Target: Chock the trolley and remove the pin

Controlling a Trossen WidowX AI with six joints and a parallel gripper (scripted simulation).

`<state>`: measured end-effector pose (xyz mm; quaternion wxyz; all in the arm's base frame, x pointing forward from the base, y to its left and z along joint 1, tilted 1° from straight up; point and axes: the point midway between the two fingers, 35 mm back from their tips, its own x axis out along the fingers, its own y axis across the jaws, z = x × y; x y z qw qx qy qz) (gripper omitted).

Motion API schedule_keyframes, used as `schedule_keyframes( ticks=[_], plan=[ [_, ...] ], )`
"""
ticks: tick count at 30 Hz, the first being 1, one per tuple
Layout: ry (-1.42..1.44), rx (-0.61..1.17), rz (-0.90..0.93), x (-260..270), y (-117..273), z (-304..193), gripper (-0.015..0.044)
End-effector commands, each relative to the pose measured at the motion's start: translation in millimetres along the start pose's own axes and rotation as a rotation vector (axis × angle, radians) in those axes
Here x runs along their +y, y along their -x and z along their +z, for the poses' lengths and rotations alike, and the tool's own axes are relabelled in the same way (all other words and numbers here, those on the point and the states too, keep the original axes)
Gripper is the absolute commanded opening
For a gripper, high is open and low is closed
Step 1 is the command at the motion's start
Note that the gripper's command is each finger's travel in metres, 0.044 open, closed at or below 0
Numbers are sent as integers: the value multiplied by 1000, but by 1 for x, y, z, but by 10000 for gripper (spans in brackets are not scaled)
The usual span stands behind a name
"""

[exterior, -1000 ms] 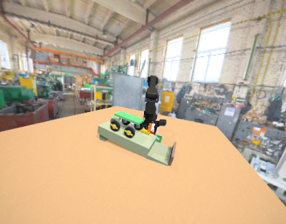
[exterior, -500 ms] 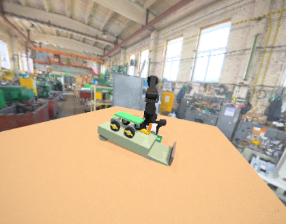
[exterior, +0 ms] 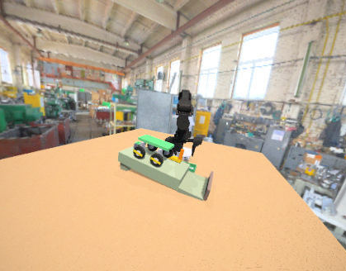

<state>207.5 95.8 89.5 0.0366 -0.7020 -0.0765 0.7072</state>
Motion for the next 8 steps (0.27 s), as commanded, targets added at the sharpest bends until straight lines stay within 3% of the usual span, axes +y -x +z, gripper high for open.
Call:
schedule_keyframes(
  ticks=[1, 8],
  plan=[
    [5, 12, -6, -3, 15, -1, 440],
    [5, 12, -6, -6, 33, -1, 440]
  ],
)
